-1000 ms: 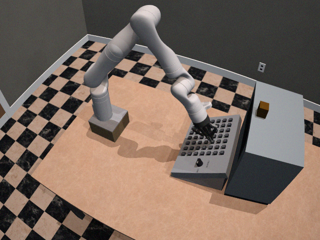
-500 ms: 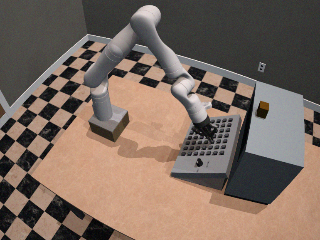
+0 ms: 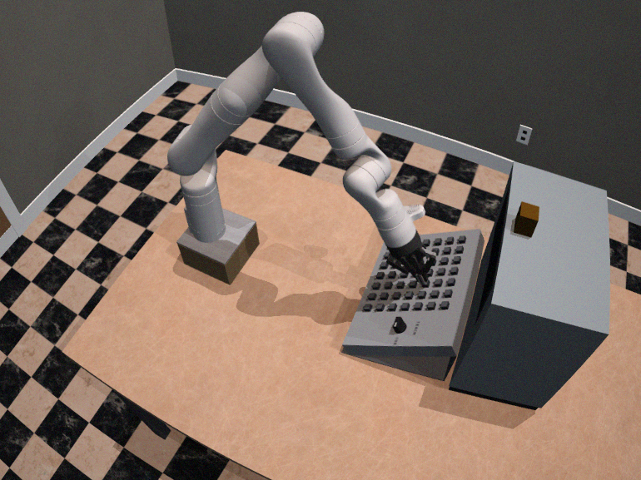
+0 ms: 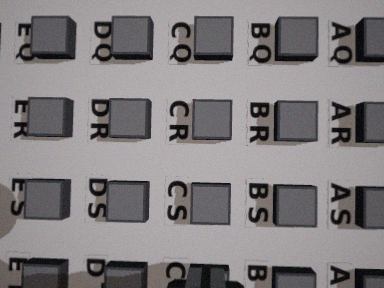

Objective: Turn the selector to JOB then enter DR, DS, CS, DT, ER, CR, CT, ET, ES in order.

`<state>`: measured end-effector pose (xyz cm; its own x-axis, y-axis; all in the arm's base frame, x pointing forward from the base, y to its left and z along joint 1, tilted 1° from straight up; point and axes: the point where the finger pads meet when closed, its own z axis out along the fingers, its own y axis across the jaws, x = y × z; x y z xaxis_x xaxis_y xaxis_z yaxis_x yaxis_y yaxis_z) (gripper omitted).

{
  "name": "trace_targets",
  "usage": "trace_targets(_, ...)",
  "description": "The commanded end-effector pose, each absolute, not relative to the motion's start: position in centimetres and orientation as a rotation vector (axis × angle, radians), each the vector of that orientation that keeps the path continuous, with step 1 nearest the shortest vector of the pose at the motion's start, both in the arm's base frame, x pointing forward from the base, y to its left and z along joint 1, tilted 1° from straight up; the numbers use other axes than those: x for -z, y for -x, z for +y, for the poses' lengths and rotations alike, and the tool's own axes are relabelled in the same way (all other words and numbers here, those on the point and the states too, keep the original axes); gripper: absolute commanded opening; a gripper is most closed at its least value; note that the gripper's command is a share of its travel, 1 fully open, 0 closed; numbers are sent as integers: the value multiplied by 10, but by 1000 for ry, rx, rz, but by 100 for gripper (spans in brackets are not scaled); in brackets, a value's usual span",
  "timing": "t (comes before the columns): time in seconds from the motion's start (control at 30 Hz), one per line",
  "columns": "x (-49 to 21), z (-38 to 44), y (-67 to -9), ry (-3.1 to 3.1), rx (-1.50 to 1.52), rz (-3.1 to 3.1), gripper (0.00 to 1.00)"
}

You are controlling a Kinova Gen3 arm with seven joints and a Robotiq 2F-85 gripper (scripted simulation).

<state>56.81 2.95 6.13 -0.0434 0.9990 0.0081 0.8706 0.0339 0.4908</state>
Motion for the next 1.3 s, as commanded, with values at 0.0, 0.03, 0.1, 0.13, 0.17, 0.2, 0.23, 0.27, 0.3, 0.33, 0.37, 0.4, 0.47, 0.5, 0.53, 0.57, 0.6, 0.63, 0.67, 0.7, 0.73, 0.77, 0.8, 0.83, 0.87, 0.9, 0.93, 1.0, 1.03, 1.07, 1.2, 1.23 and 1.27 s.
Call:
trace_targets(0.0, -62, 30, -569, -1899, -530, 1979, 10)
trace_targets(0.03, -61, 30, -569, -1899, -530, 1979, 10)
trace_targets(0.1, -61, 30, -570, -1899, -530, 1979, 10)
trace_targets(0.13, -60, 30, -570, -1899, -530, 1979, 10)
trace_targets(0.17, -60, 30, -570, -1899, -530, 1979, 10)
trace_targets(0.2, -60, 30, -570, -1899, -530, 1979, 10)
trace_targets(0.23, -60, 30, -570, -1899, -530, 1979, 10)
trace_targets(0.27, -60, 30, -570, -1899, -530, 1979, 10)
trace_targets(0.3, -59, 30, -570, -1899, -530, 1979, 10)
trace_targets(0.33, -59, 30, -571, -1899, -530, 1979, 10)
trace_targets(0.37, -59, 30, -571, -1899, -530, 1979, 10)
trace_targets(0.4, -59, 30, -571, -1899, -530, 1979, 10)
trace_targets(0.47, -58, 30, -571, -1899, -530, 1979, 10)
trace_targets(0.5, -58, 30, -571, -1899, -530, 1979, 10)
trace_targets(0.53, -58, 30, -571, -1899, -530, 1979, 10)
trace_targets(0.57, -58, 30, -571, -1899, -530, 1979, 10)
trace_targets(0.6, -58, 30, -571, -1899, -530, 1979, 10)
trace_targets(0.63, -58, 30, -571, -1899, -530, 1979, 10)
trace_targets(0.67, -58, 30, -571, -1899, -530, 1979, 10)
trace_targets(0.7, -58, 30, -571, -1899, -530, 1979, 10)
trace_targets(0.73, -58, 30, -571, -1899, -530, 1979, 10)
trace_targets(0.77, -58, 30, -571, -1899, -530, 1979, 10)
trace_targets(0.8, -58, 30, -571, -1899, -530, 1979, 10)
trace_targets(0.83, -58, 30, -571, -1899, -530, 1979, 10)
trace_targets(0.87, -58, 30, -571, -1899, -530, 1979, 10)
trace_targets(0.9, -58, 30, -571, -1899, -530, 1979, 10)
trace_targets(0.93, -58, 30, -571, -1899, -530, 1979, 10)
trace_targets(1.0, -58, 30, -571, -1899, -530, 1979, 10)
trace_targets(1.03, -58, 30, -571, -1899, -530, 1979, 10)
trace_targets(1.07, -58, 30, -571, -1899, -530, 1979, 10)
trace_targets(1.2, -58, 30, -571, -1899, -530, 1979, 10)
trace_targets(1.23, -58, 30, -571, -1899, -530, 1979, 10)
trace_targets(1.27, -58, 30, -571, -1899, -530, 1979, 10)
